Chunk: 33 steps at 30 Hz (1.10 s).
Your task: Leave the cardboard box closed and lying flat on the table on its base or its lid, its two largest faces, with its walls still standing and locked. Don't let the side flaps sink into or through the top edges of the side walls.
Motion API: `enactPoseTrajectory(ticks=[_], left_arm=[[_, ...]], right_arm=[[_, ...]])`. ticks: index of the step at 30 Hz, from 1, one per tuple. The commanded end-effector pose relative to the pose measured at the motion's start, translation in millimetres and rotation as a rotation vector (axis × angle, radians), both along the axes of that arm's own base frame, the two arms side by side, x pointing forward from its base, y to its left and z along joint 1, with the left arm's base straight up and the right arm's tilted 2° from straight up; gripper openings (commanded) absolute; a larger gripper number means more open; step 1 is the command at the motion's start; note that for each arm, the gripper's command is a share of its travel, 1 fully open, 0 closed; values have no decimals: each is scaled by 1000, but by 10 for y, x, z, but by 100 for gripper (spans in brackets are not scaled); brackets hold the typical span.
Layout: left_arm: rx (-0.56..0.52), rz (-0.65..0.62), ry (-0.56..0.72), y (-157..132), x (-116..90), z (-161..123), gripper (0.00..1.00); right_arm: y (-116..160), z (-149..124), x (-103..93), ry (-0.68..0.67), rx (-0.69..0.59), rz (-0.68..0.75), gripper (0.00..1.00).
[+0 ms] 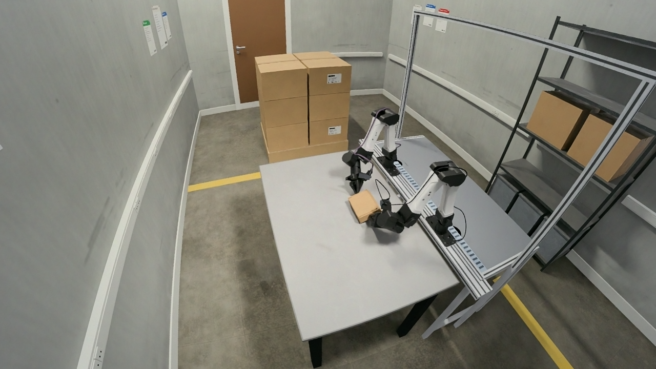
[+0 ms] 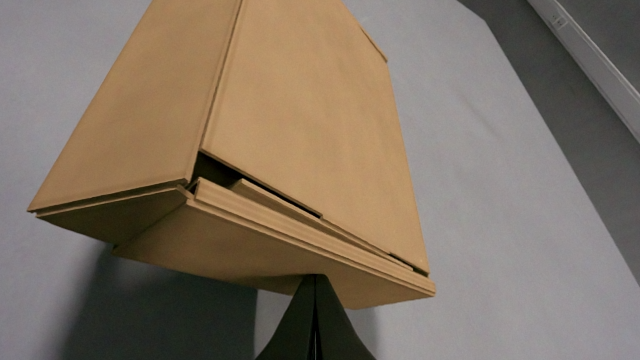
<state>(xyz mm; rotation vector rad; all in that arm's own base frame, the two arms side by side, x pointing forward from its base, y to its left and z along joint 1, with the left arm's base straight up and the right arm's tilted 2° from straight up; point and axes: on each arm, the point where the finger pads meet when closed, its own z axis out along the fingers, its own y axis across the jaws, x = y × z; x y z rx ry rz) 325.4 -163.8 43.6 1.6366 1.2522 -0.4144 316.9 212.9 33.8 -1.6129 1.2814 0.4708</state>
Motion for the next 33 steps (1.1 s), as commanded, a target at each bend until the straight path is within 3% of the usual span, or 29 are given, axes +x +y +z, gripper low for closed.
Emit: enactPoseTrajectory(ticks=[1,33], left_arm=[[-20,-41,-3,-105,-74,-9,1],[-19,-42,-1,-105,-77,-52,1]], right_arm=[[100,12,-26,-15,23,33,1],[96,-34,-45,-11,22,33,1]])
